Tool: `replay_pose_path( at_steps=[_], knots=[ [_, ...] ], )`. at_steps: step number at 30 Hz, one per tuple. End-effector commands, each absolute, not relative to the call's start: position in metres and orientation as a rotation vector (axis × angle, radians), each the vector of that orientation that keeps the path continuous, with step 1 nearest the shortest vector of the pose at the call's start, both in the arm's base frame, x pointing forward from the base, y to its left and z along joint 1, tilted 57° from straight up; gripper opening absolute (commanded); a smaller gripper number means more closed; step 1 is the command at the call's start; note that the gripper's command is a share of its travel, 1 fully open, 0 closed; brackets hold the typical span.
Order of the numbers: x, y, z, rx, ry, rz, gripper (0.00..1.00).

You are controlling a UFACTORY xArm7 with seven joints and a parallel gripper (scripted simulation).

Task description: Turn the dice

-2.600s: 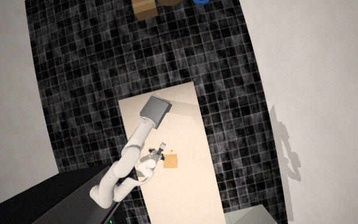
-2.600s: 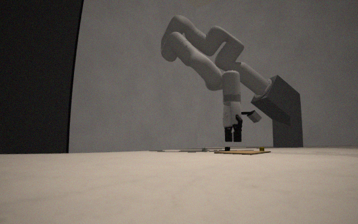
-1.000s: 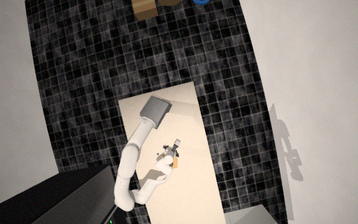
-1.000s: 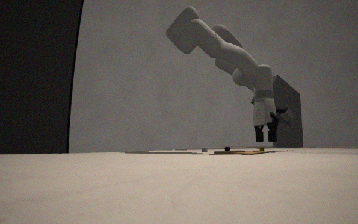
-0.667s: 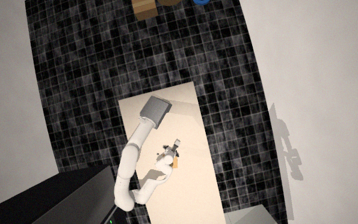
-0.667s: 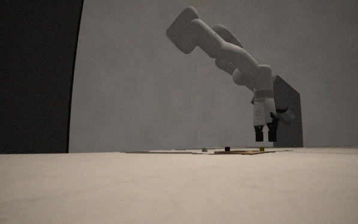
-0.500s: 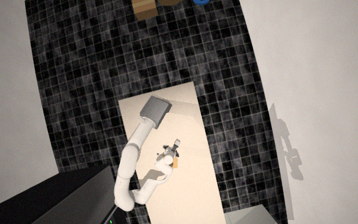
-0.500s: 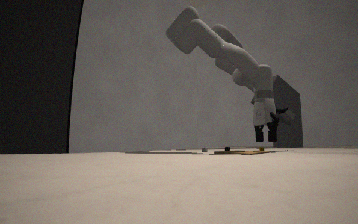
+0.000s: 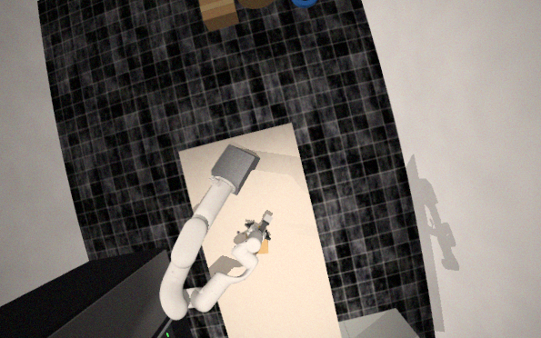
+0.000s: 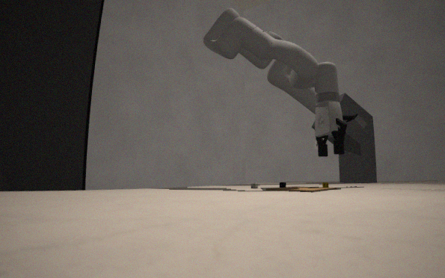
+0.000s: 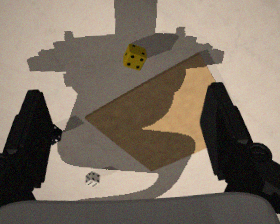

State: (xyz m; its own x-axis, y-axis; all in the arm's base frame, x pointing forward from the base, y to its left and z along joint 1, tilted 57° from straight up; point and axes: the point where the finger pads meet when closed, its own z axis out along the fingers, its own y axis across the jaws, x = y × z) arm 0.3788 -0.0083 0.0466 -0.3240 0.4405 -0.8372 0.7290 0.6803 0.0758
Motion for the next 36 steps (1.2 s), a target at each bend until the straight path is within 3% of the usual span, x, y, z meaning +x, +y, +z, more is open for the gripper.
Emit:
replay_pose_path(
  at_steps=[1,36],
  knots=[
    [0.36,0.01,0.067,0.908,1.97,-0.398,1.0],
    [0.361,0.015,0.087,1.138,1.829,-0.255,1.0]
  ],
)
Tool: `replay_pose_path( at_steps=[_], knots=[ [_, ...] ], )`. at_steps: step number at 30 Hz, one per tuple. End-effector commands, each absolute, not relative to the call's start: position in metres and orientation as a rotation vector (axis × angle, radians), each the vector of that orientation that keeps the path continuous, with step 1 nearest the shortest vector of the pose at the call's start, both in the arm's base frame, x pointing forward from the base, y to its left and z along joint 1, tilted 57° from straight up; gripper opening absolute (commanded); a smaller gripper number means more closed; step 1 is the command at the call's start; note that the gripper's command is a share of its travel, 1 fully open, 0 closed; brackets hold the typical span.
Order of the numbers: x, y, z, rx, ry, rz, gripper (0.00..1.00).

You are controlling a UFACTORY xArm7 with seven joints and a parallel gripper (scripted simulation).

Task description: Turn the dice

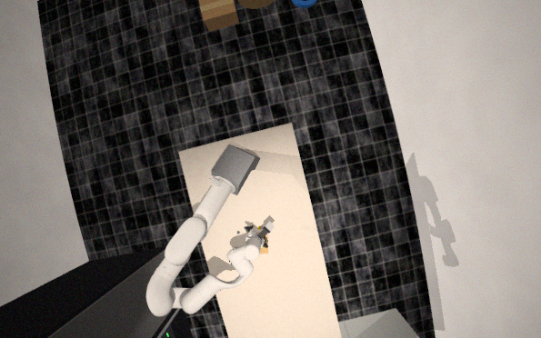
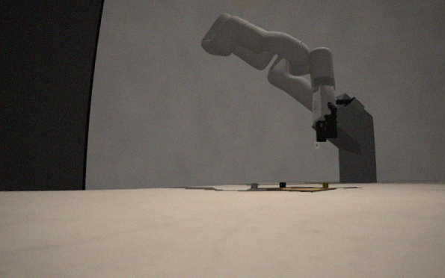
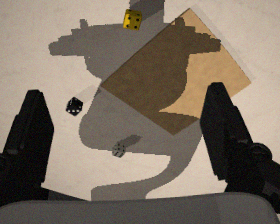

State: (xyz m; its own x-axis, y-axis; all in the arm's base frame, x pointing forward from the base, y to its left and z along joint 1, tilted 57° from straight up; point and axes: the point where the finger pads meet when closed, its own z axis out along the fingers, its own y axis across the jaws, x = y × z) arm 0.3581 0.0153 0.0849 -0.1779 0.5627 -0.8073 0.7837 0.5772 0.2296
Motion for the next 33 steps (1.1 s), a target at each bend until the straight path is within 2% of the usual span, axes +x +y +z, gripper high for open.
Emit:
replay_pose_path(
  at_steps=[1,33],
  knots=[
    [0.3613,0.015,0.0871,1.138,1.829,-0.255,1.0],
    [0.37,0.0099,0.0936,1.28,1.724,-0.16,1.0]
  ],
)
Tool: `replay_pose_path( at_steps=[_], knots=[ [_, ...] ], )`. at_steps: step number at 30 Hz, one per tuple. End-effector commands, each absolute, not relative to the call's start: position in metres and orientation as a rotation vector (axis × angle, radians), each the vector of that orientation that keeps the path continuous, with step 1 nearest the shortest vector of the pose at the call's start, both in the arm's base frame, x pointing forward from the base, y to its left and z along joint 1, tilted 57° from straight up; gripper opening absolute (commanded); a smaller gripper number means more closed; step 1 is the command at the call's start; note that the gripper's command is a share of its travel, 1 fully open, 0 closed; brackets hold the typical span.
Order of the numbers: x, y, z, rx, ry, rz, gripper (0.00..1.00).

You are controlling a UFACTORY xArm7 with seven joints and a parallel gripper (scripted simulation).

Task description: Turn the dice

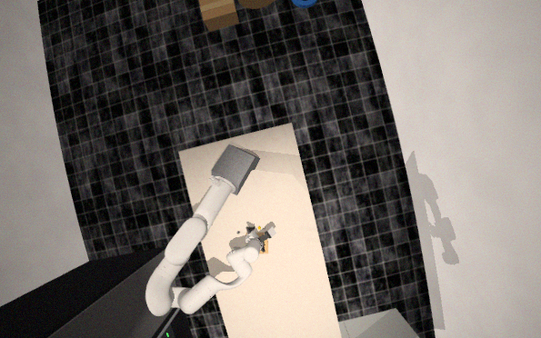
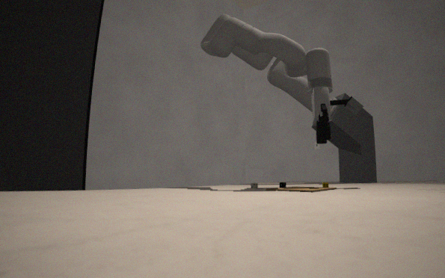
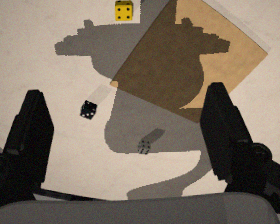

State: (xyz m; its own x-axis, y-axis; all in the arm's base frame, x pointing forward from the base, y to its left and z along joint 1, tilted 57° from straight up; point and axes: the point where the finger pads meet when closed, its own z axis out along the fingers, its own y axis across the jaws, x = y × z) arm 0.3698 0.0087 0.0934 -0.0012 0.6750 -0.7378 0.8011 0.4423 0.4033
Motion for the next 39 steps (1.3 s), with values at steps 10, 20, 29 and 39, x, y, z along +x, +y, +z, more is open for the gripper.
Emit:
replay_pose_path(
  at_steps=[10,20,29,39],
  knots=[
    [0.37,0.01,0.094,1.276,1.727,-0.162,1.0],
    [0.376,0.004,0.087,1.011,1.908,-0.334,1.0],
    [0.382,-0.003,0.08,0.71,2.065,-0.512,1.0],
    [0.387,-0.009,0.073,0.393,2.186,-0.682,1.0]
  ],
)
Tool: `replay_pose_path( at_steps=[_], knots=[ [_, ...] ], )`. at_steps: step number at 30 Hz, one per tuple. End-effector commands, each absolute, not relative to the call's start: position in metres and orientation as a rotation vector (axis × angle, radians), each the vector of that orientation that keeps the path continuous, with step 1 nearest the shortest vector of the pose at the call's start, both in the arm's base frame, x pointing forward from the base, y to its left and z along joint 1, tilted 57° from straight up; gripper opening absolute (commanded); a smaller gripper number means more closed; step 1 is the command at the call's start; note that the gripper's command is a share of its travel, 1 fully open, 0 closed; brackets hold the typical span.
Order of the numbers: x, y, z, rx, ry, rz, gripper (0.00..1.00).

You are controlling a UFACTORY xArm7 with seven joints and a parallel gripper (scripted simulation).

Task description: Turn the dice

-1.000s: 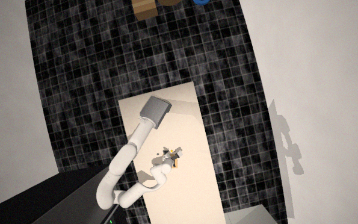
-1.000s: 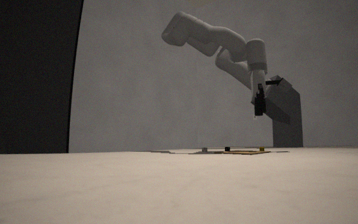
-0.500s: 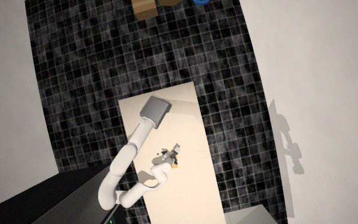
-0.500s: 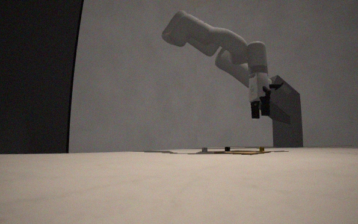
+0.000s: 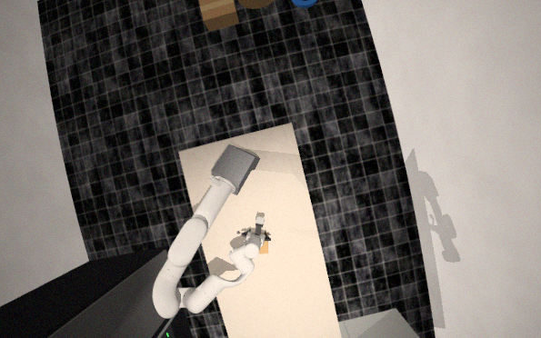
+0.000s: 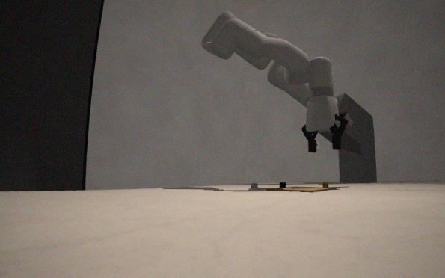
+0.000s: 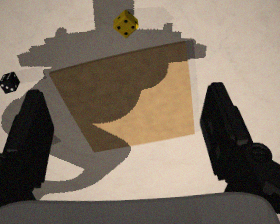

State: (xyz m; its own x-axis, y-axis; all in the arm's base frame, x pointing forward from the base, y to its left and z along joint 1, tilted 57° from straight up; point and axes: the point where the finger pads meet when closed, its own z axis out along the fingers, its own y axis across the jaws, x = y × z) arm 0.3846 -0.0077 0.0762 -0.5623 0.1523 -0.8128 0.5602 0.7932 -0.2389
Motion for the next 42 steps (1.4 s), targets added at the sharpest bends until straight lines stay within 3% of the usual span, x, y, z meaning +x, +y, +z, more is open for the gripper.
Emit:
replay_pose_path(
  at_steps=[1,23,24,42],
  knots=[
    [0.387,-0.011,0.072,0.345,2.2,-0.706,1.0],
    [0.396,-0.025,0.057,-0.335,2.316,-1.015,1.0],
    [0.396,-0.025,0.057,-0.335,2.316,-1.015,0.31],
    [0.396,-0.025,0.057,-0.335,2.316,-1.015,0.31]
  ],
)
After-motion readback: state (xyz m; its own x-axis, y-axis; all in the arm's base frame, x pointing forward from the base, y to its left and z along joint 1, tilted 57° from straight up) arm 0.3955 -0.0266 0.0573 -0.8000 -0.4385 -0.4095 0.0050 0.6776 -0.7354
